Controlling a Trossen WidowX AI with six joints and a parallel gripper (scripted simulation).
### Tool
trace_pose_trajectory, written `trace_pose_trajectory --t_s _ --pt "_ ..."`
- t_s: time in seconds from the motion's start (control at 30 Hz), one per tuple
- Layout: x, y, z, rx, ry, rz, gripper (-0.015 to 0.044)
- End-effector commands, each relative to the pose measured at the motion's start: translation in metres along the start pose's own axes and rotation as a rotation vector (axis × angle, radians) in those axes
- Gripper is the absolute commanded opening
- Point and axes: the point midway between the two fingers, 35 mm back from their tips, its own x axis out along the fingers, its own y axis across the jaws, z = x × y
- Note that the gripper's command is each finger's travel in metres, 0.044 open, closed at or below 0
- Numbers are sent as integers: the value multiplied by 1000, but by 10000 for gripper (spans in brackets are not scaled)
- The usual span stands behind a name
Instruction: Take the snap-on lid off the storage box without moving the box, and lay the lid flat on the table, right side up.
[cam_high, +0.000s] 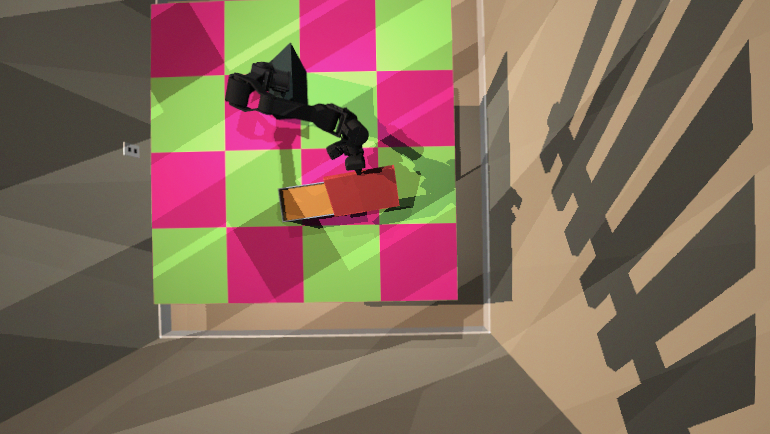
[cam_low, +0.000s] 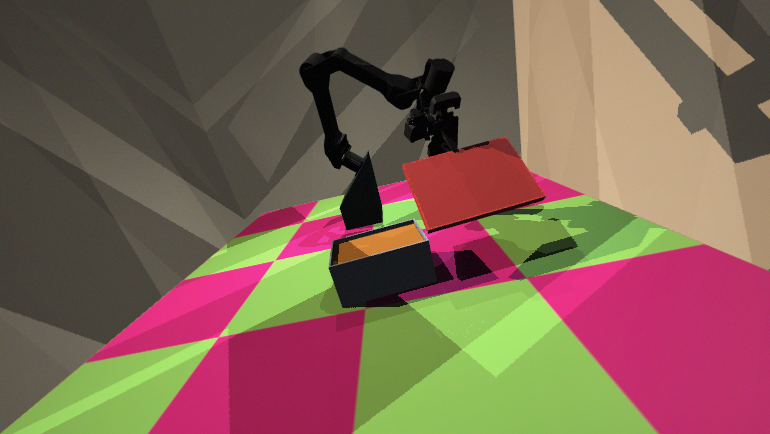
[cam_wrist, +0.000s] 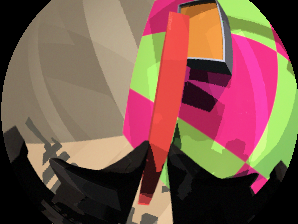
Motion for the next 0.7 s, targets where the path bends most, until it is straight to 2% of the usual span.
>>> trace_pose_trajectory --t_s 0.0,0.67 --pt "-3 3 -8 6 -2 10 0" --pt "-7 0 -48 8 0 11 0"
